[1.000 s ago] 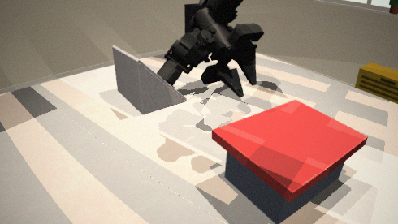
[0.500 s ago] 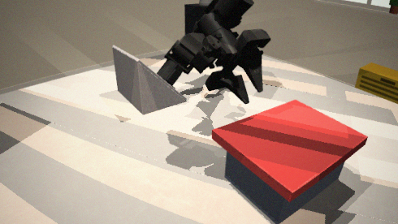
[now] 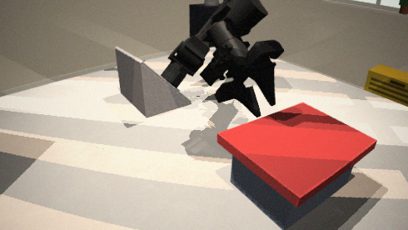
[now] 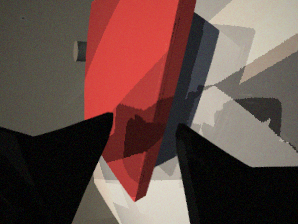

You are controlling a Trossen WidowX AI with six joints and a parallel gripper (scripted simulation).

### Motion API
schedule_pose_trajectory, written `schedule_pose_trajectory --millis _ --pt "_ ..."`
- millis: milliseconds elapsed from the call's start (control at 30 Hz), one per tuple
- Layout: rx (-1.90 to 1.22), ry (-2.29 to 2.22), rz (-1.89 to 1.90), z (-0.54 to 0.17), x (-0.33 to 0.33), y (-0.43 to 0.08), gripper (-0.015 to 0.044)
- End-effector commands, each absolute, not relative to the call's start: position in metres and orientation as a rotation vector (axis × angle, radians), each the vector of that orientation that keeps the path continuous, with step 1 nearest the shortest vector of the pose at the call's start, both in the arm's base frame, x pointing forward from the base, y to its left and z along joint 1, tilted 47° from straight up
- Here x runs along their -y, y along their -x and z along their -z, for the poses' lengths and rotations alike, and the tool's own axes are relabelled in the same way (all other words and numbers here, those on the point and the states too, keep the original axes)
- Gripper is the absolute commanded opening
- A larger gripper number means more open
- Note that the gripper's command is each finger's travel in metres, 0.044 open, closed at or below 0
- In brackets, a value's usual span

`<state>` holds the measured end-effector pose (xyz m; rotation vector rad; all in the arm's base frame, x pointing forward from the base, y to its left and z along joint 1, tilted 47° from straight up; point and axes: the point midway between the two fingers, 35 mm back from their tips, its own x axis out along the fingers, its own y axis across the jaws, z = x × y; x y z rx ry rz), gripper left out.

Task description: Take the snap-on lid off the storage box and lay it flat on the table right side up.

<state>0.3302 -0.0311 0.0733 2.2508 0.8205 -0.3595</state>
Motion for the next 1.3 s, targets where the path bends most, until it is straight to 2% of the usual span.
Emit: schedule_pose_trajectory --millis 0,467,1067,1200,1267 --pt "-0.823 -2.256 0.371 -0.068 0.028 -0.335 0.0235" --pt "-0.819 -2.264 0.363 -0.059 0.016 -0.349 0.0235" --pt "-0.819 -2.264 0.363 -0.059 0.016 -0.349 0.0115" --pt "-0.819 -2.264 0.363 -0.059 0.016 -0.349 0.0010" --pt "-0.819 -2.264 0.363 -0.059 0.016 -0.349 0.0000"
